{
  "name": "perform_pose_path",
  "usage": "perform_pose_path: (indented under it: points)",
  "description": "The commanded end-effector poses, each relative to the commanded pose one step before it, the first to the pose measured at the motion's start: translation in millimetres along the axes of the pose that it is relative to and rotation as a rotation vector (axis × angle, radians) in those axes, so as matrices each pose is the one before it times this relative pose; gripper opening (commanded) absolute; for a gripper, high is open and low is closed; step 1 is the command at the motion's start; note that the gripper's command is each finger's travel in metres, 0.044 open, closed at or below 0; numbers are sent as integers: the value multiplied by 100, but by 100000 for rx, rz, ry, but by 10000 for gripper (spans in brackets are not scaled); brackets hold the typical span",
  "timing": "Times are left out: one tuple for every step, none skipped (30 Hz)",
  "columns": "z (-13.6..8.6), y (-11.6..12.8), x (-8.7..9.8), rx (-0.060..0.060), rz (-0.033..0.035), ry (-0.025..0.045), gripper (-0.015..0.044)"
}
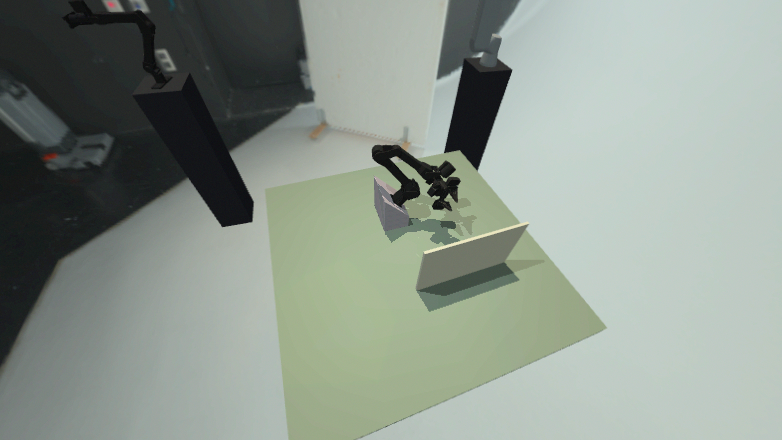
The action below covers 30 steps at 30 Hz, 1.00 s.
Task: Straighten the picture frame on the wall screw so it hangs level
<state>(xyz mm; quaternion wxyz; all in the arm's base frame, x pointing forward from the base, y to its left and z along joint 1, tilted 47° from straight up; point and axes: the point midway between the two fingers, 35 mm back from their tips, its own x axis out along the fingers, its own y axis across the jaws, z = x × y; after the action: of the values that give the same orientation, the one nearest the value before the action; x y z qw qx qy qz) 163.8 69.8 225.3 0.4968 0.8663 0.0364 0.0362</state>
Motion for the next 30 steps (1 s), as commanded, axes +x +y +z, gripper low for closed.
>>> perform_pose_path:
  points:
    - [87,106,-10,833,490,-579,260]
    - [0,0,0,0,0,0,260]
    - [0,0,0,0,0,0,260]
    - [0,0,0,0,0,0,260]
    - [0,0,0,0,0,0,260]
    - [0,0,0,0,0,0,260]
    - [0,0,0,0,0,0,260]
    - [0,0,0,0,0,0,260]
    - [0,0,0,0,0,0,260]
    - [0,0,0,0,0,0,260]
    - [0,0,0,0,0,0,260]
    - [0,0,0,0,0,0,260]
    - [0,0,0,0,0,0,260]
    - [0,0,0,0,0,0,260]
    - [0,0,0,0,0,0,260]
    - [0,0,0,0,0,0,260]
    - [0,0,0,0,0,0,260]
    - [0,0,0,0,0,0,260]
    - [0,0,0,0,0,0,260]
    - [0,0,0,0,0,0,260]
    - [0,0,0,0,0,0,260]
    - [0,0,0,0,0,0,260]
    - [0,0,0,0,0,0,260]
    - [0,0,0,0,0,0,260]
    - [0,0,0,0,0,0,260]
    - [0,0,0,0,0,0,260]
    - [0,0,0,0,0,0,260]
    - [0,0,0,0,0,0,260]
    - [0,0,0,0,0,0,260]
    - [0,0,0,0,0,0,260]
